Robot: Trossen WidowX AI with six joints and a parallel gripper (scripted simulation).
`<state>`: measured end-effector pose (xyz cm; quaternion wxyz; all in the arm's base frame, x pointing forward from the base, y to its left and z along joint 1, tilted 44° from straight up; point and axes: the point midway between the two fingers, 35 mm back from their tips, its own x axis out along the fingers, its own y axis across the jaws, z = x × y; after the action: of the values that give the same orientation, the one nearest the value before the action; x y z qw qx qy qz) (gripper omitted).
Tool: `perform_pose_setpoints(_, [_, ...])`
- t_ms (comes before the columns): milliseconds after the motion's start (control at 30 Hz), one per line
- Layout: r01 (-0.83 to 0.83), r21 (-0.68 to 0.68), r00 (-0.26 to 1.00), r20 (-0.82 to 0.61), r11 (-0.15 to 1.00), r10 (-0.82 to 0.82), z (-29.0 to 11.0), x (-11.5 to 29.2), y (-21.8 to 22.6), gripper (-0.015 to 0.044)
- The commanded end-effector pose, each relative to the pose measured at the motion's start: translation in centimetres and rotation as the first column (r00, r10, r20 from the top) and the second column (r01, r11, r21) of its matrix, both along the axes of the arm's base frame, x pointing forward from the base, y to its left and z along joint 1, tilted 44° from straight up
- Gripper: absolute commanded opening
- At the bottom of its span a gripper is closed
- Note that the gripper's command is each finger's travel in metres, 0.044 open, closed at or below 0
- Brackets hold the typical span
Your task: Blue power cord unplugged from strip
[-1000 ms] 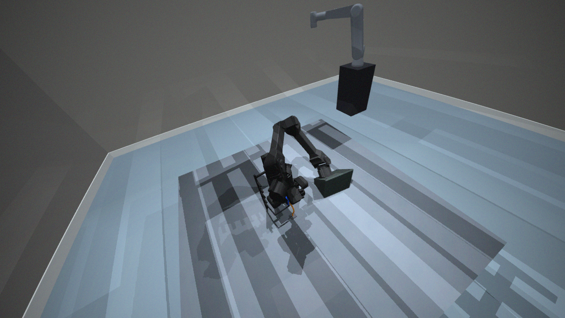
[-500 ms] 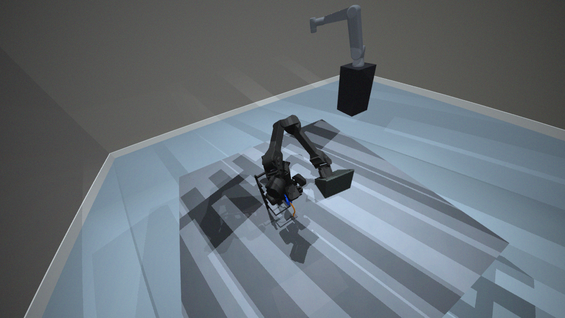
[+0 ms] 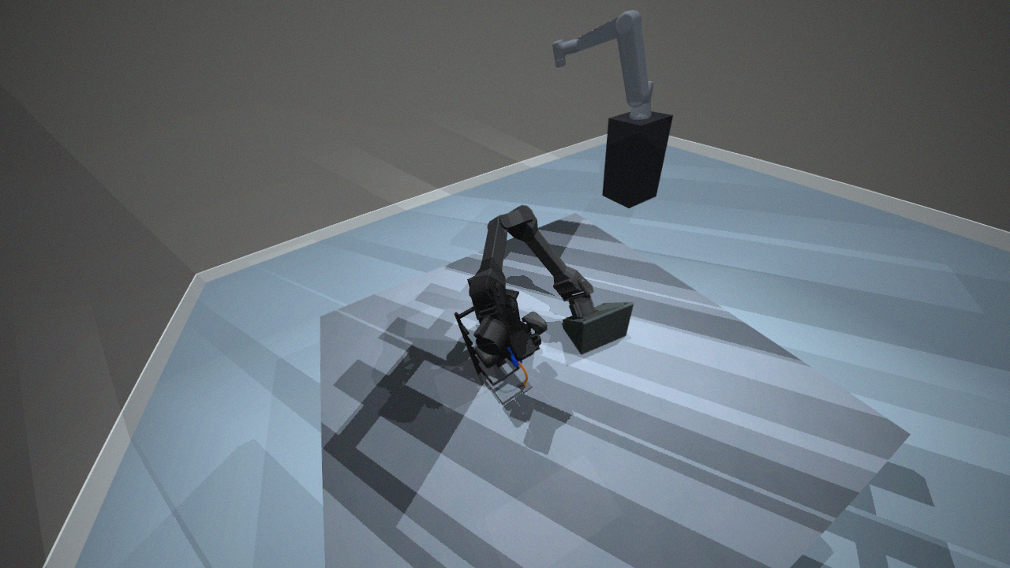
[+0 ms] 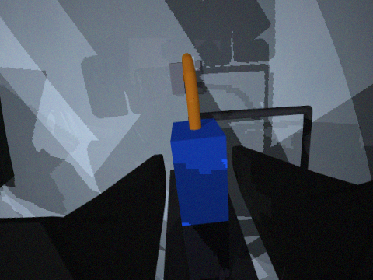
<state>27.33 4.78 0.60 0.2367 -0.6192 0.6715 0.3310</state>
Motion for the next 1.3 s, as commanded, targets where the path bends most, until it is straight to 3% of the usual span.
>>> perform_pose_setpoints(0, [0.0, 0.0, 1.0, 0.0, 1.0, 0.0, 0.0, 0.0, 0.0, 0.0134])
perform_pose_setpoints(100, [0.0, 0.0, 1.0, 0.0, 1.0, 0.0, 0.0, 0.0, 0.0, 0.0055])
perform_pose_setpoints(367, [0.0, 0.0, 1.0, 0.0, 1.0, 0.0, 0.0, 0.0, 0.0, 0.0002])
perform_pose_setpoints(1200, [-0.003, 0.004, 1.0, 0.003, 1.0, 0.003, -2.3, -0.1, 2.8, 0.0])
perform_pose_setpoints(1267, [-0.003, 0.002, 1.0, 0.004, 1.0, 0.003, -2.0, -0.1, 2.4, 0.0052])
